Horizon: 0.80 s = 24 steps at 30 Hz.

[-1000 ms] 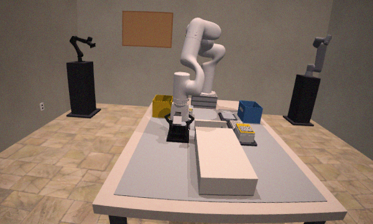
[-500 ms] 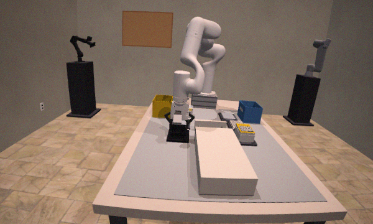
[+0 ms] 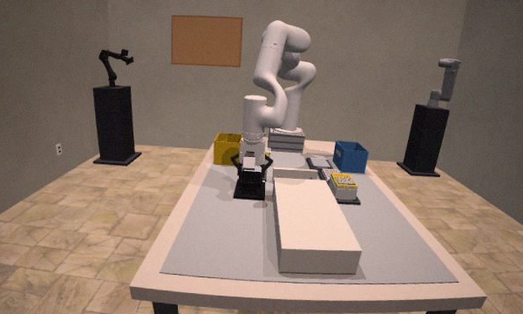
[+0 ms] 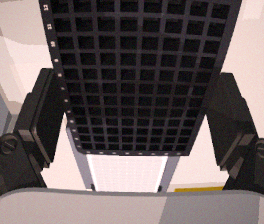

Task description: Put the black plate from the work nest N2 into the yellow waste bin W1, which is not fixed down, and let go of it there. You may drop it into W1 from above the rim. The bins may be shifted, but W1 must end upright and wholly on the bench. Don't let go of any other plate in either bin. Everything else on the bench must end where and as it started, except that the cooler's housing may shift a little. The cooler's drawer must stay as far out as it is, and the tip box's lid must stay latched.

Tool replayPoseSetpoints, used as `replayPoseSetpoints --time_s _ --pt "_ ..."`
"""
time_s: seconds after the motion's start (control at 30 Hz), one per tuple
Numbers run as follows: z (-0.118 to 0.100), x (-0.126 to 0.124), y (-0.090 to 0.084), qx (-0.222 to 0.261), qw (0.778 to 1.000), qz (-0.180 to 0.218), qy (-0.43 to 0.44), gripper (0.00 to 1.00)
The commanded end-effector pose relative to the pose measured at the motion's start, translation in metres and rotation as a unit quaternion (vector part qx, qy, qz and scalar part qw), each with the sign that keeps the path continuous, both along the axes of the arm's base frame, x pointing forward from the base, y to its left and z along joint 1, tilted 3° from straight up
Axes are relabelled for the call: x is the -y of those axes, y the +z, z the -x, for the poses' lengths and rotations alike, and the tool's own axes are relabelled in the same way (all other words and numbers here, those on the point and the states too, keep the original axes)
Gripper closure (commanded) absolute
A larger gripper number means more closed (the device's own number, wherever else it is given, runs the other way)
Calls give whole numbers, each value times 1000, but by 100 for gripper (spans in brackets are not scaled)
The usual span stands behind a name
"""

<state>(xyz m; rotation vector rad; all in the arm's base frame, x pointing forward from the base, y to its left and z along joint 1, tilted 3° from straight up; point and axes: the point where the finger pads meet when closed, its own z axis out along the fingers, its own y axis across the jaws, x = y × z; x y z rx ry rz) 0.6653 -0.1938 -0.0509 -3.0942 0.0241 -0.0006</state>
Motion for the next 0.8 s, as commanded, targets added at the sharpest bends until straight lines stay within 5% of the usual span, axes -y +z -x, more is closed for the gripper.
replayPoseSetpoints --time_s 0.0,0.77 --pt "-1 1 7 1 1000 0 0 100" --pt "-1 2 40 1 1000 0 0 100"
